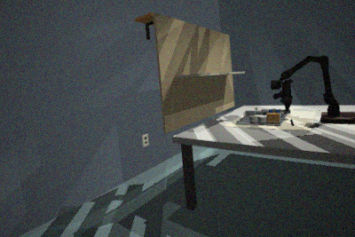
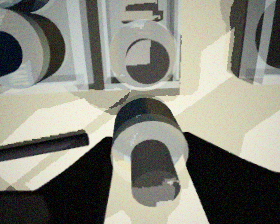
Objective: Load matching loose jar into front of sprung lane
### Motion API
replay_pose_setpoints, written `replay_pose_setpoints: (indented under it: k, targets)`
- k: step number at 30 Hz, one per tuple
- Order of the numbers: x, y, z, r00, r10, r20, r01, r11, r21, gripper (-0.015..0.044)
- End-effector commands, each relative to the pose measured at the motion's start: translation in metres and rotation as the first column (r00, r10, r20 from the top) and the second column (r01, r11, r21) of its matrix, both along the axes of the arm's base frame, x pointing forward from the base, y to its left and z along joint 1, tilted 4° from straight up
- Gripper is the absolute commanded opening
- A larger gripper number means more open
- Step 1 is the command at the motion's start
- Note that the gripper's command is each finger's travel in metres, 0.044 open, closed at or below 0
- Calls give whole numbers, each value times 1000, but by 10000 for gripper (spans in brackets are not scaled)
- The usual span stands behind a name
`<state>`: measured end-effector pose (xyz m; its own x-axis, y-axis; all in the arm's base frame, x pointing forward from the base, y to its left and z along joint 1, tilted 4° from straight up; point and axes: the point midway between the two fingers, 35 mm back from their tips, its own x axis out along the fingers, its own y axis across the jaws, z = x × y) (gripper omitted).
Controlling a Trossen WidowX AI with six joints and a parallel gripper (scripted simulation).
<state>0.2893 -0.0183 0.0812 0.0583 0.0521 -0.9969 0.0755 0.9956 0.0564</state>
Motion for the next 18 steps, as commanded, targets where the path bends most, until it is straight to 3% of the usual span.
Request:
replay_pose_setpoints:
  k: [1, 18]
  targets:
    - [0, 0, -5, 1000, -5, 1, 5, 1000, -1, 0]
    - [6, 0, -5, 1000, -5, 2, 5, 1000, -1, 0]
